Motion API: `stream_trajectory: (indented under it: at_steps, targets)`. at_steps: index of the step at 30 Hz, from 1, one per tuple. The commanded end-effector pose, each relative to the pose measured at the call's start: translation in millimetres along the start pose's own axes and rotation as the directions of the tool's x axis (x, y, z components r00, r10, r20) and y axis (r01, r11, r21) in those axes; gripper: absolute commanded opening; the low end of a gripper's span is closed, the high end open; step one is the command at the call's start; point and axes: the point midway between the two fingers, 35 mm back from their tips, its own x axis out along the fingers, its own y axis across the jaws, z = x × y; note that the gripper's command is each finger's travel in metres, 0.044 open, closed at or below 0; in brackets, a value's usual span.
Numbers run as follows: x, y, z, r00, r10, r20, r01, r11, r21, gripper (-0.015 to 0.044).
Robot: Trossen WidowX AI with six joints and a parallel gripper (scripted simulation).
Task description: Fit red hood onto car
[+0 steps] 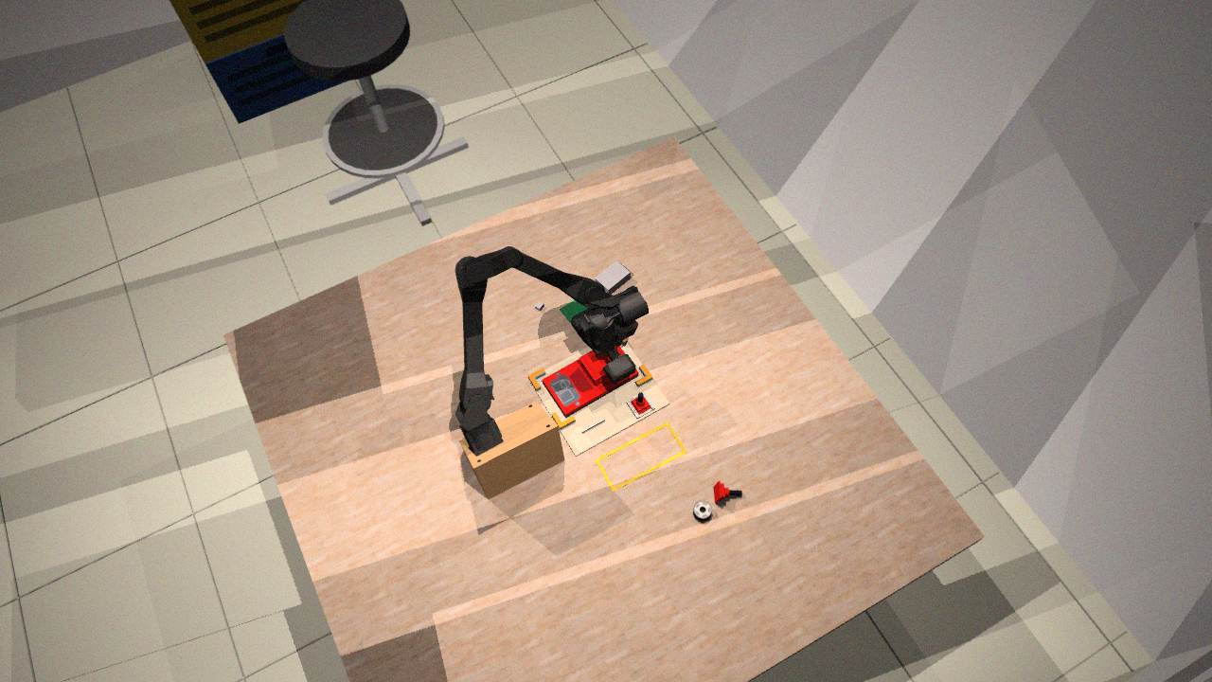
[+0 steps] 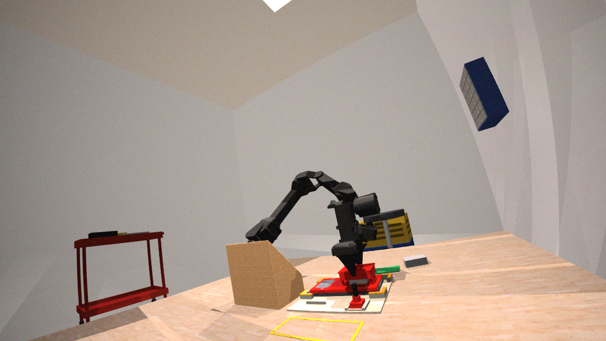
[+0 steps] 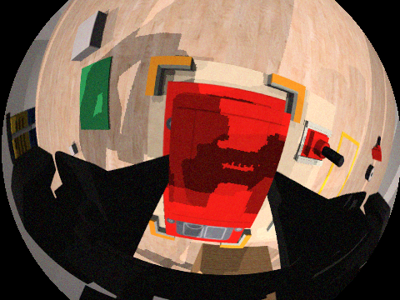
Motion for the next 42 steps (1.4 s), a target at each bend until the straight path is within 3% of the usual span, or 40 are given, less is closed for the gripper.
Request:
stream_trajectory:
  at_steps: [1, 42]
  targets:
    - [0, 1, 0, 1.000, 0.002, 0.001, -0.002, 1.000, -0.004, 0.0000]
    - [13, 1, 0, 1.000, 0.003, 0.002, -0.003, 1.000, -0.003, 0.0000]
